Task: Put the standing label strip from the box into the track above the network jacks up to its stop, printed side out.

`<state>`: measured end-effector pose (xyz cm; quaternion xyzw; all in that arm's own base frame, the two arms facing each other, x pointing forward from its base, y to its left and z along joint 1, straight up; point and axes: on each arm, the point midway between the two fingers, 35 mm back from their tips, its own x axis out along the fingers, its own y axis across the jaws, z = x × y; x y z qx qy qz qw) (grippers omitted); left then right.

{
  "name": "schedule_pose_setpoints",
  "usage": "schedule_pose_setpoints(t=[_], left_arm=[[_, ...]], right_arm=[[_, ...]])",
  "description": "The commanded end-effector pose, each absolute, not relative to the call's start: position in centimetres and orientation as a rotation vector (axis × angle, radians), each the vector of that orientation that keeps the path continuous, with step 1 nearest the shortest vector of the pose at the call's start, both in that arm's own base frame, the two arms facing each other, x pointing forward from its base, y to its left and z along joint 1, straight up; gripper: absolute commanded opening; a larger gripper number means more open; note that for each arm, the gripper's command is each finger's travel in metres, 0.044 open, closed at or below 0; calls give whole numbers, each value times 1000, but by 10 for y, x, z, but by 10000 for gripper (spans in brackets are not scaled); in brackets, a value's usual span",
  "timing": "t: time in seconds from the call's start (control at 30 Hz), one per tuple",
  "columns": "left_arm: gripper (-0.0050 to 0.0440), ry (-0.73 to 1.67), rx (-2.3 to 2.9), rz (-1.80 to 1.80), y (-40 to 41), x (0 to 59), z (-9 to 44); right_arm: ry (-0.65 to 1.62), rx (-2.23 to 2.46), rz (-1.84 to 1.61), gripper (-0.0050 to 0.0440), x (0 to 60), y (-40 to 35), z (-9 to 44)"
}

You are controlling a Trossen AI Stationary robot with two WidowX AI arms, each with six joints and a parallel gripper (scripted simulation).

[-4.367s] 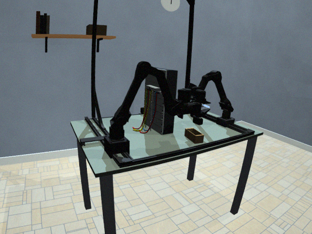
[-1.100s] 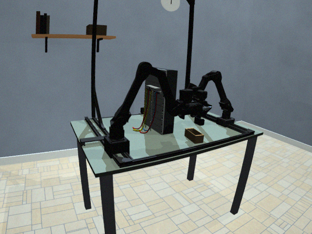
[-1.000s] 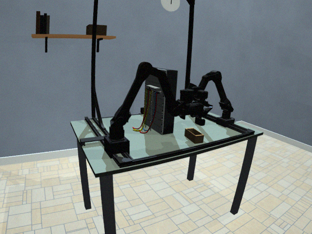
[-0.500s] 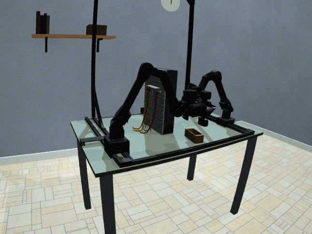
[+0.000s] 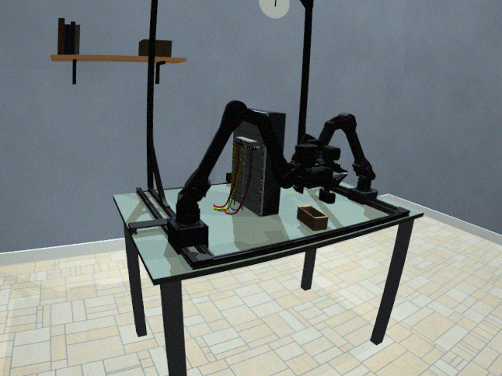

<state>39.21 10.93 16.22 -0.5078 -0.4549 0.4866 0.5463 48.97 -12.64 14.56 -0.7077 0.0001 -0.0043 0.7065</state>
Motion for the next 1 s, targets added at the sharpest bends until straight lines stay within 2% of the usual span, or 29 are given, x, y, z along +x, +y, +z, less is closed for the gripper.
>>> schedule_pose_setpoints(t=[0.0,0.33,0.4,0.43,0.83,0.97], left_arm=[[181,-1071,-1204,1113,114,396,183],[421,-868,-1040,871,132,424,257],[421,-868,-1040,871,132,424,257],[440,-842,-1021,869,132,426,258],[440,-683,-826,687,155,422,327],[440,-649,-792,669,161,421,332]], right_arm=[[-18,-1581,-27,-50,492,-128,156],[-18,-1581,-27,-50,492,-128,156],[-18,-1581,-27,-50,492,-128,156],[-18,-1581,-27,-50,492,-128,156],[-18,-1581,-27,-50,492,-128,156],[-18,-1581,-27,-50,492,-128,156]])
